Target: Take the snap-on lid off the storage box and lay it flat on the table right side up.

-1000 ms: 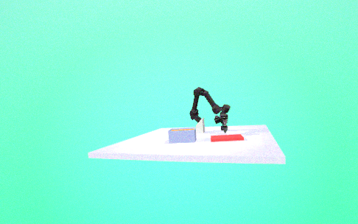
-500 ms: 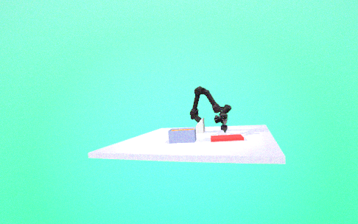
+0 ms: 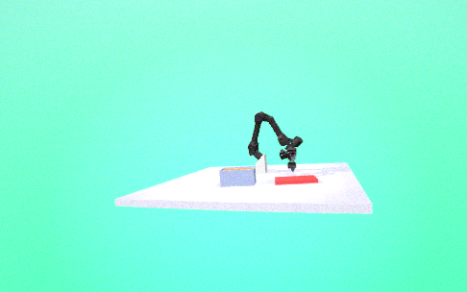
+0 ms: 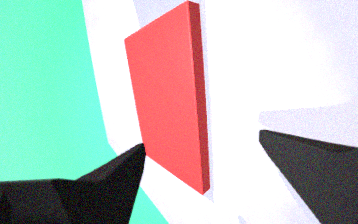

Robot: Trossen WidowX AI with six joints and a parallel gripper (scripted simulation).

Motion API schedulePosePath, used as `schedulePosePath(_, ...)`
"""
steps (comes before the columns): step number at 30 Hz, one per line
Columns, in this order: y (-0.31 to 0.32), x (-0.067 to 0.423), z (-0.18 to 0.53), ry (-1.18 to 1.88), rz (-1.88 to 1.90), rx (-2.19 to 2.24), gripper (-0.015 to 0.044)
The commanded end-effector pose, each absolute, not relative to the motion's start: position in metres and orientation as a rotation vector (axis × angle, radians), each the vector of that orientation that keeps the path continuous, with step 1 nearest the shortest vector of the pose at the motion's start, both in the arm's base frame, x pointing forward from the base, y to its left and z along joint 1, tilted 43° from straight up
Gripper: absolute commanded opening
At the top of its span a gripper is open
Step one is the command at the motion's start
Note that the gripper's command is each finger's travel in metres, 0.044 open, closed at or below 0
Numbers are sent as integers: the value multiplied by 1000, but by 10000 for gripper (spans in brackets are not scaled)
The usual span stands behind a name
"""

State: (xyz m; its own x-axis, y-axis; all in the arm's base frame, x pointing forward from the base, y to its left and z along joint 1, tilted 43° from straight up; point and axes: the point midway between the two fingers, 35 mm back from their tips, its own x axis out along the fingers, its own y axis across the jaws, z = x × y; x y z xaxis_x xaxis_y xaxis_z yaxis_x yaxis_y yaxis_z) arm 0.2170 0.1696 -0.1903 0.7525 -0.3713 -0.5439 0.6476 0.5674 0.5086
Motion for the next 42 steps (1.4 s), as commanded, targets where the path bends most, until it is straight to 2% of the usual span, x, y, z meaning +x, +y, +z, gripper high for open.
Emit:
schedulePosePath(1, 177, 216, -183, 397, -612, 765, 440)
schedulePosePath(42, 215, 193, -137, 401, -613, 765, 440)
